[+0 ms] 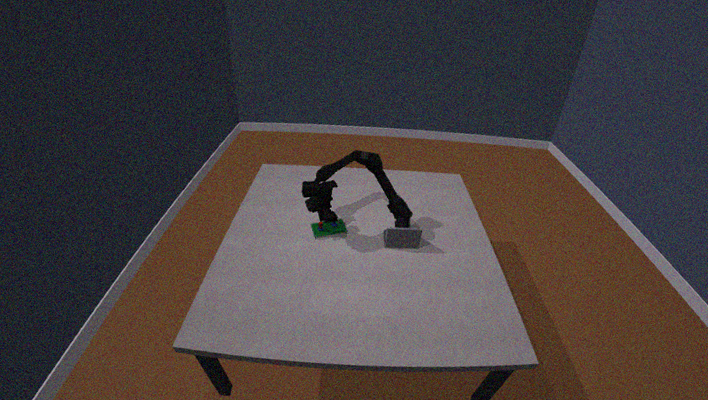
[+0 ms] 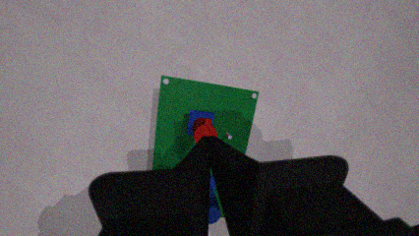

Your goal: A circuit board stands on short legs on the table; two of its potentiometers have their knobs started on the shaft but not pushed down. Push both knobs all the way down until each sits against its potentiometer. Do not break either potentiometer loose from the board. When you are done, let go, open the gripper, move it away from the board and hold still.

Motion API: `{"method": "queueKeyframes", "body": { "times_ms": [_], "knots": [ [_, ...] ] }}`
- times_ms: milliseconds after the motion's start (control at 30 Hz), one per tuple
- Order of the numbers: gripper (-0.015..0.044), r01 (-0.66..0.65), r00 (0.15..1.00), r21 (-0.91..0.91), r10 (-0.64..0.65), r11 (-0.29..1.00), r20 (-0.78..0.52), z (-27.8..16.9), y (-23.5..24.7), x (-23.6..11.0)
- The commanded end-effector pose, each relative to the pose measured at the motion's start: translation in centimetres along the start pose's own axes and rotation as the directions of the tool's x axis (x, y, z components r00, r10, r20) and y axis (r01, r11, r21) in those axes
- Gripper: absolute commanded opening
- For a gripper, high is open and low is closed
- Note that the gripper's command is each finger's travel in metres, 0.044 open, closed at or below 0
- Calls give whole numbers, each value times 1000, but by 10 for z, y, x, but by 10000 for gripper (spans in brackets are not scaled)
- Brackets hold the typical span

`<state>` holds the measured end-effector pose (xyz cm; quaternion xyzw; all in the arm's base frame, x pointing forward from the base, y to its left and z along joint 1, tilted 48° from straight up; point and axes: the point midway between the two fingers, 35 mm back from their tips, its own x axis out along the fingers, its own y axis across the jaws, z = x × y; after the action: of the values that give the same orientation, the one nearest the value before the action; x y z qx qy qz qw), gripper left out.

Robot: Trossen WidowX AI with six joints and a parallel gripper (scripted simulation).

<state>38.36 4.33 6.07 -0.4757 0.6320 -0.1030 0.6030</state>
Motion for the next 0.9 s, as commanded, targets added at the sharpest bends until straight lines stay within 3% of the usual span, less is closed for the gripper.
{"method": "queueKeyframes", "body": {
  "times_ms": [0, 333, 567, 700, 867],
  "knots": [
    [0, 1, 1000, 2, -1, 1000, 3, 2, 0, -6],
    [263, -2, 1000, -1, 2, 1000, 3, -6, 5, -7],
    [440, -15, 1000, -6, 15, 1000, 6, -88, 56, -47],
    [440, -6, 1000, -5, 6, 1000, -1, -140, 76, -54],
    [440, -3, 1000, -5, 3, 1000, -2, -149, 79, -54]
  ]
}}
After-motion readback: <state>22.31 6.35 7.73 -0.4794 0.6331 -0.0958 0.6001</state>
